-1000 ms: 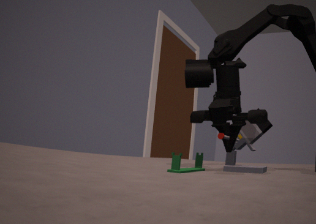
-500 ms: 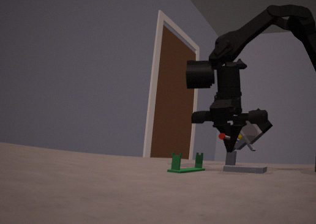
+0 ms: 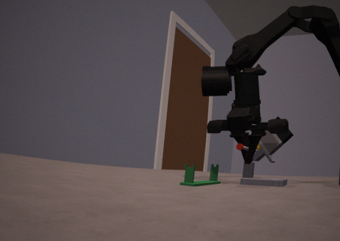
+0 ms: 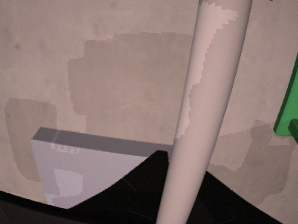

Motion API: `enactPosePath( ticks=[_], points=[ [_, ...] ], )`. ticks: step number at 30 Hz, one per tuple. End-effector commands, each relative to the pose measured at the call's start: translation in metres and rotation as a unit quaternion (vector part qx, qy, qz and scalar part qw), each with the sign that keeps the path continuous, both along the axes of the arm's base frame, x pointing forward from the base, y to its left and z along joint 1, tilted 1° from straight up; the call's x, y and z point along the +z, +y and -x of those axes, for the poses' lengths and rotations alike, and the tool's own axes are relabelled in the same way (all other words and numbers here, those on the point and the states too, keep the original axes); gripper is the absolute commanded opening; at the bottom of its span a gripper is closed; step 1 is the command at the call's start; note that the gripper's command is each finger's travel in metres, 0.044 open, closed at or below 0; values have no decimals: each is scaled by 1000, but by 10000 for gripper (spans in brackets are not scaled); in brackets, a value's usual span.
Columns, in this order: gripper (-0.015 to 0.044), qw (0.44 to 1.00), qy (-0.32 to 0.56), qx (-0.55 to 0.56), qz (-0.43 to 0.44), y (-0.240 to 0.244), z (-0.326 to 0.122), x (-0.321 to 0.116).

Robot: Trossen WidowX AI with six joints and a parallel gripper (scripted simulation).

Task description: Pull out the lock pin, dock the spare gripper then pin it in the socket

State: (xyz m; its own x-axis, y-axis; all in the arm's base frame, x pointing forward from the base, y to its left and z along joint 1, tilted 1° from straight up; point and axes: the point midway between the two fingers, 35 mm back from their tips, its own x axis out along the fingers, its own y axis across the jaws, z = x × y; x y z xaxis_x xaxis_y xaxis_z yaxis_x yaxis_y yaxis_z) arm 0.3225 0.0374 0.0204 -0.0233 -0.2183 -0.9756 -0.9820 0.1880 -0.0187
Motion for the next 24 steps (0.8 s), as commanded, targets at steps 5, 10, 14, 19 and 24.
enactPosePath(
  ticks=[5,10,14,19,24],
  points=[
    [0,1000,1,1,3,-5,1,-1],
    [0,1000,1,1,3,-7,2,-1],
    [0,1000,1,1,3,-8,2,-1],
    [0,1000,1,2,3,-11,2,-1],
    [0,1000,1,1,3,-13,3,-1]
  ],
)
